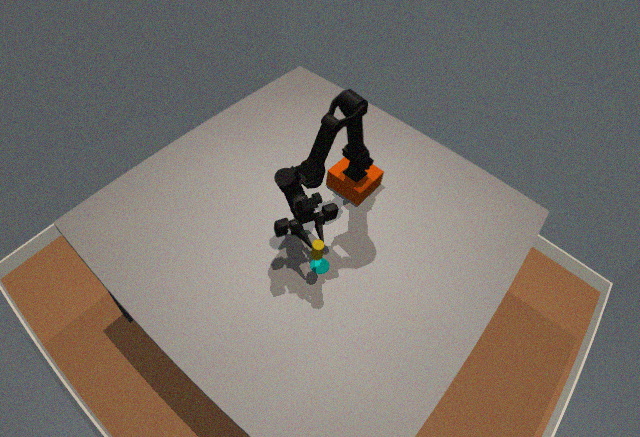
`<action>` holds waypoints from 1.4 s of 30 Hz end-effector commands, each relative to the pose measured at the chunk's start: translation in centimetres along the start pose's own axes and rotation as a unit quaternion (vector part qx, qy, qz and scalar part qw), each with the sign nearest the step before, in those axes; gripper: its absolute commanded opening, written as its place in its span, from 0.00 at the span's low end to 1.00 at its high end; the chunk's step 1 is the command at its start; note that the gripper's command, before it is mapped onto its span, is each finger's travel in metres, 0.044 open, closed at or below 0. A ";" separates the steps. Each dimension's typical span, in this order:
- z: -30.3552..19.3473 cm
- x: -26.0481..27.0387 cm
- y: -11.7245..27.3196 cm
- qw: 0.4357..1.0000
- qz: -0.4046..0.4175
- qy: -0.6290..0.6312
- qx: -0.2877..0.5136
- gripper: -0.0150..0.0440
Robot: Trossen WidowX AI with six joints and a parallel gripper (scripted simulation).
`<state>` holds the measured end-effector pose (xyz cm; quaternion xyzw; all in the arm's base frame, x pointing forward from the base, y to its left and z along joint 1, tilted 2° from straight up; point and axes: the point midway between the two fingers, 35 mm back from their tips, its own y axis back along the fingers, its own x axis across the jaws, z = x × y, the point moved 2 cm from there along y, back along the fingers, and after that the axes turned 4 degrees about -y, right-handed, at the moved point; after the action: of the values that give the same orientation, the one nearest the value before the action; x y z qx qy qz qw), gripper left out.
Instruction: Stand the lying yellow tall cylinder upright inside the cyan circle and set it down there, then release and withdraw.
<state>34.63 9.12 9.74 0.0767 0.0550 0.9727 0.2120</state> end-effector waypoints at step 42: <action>-0.4 2.5 2.0 0.998 0.037 0.027 -0.036 0.43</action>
<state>31.58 8.32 10.19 0.0432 0.0242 0.9825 0.1796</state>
